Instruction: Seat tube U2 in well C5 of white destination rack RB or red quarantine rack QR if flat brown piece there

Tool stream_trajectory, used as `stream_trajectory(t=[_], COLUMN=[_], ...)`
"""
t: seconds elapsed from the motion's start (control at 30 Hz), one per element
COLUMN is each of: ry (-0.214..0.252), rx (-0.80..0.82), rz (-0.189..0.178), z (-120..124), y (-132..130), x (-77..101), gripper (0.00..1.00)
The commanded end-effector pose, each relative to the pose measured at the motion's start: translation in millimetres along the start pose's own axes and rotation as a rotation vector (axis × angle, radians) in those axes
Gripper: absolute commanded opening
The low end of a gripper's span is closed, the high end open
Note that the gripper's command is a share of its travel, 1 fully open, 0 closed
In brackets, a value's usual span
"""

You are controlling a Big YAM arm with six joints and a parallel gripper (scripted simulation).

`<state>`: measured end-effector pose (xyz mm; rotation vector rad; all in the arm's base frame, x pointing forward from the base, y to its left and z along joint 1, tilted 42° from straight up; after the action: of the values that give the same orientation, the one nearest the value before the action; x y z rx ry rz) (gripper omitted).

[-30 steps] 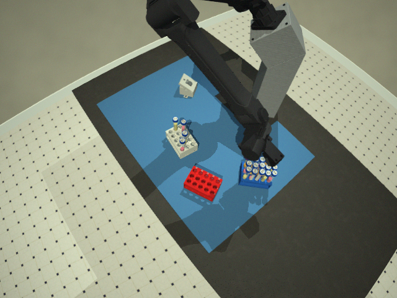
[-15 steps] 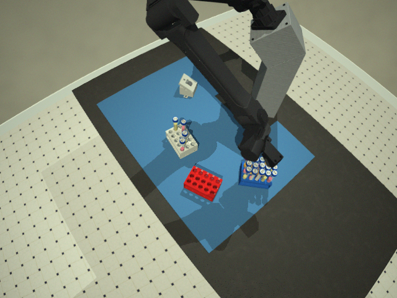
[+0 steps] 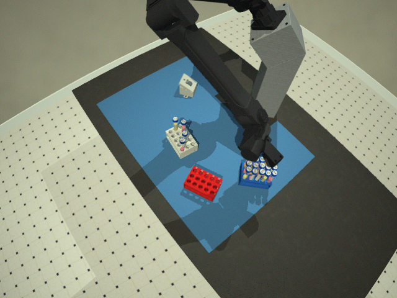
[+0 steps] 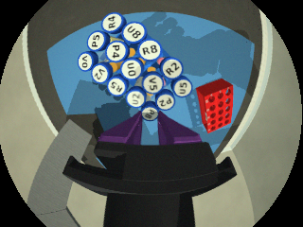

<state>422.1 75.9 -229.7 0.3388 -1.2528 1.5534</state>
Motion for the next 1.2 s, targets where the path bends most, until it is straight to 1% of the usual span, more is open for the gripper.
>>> stream_trajectory(t=[0.0,0.53,0.57,0.6,0.63,0.67,1.17], ry=[-0.013,-0.013,-0.025,-0.030,-0.026,-0.022,-0.021], rx=[0.001,0.001,0.001,0.000,-0.001,0.006,0.005], rz=[0.009,0.009,0.023,0.027,0.022,0.016,0.017], z=[-4,-4,-9,-11,-10,-8,-6], y=[-2,-2,-5,-7,-6,-3,-2], x=[3.9,3.9,7.7,14.4,16.1,17.2,30.1], gripper=[0.00,0.00,0.00,0.00,0.00,0.00,0.00])
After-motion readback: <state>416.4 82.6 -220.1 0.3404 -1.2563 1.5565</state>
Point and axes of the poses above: the point where the finger pads meet when closed, its own x axis back along the fingers, its own y axis across the jaws, z = x × y, the point moved 3 cm from there along x, back along the fingers, and after that the axes turned 9 degrees about -x, right-handed, at the moved point
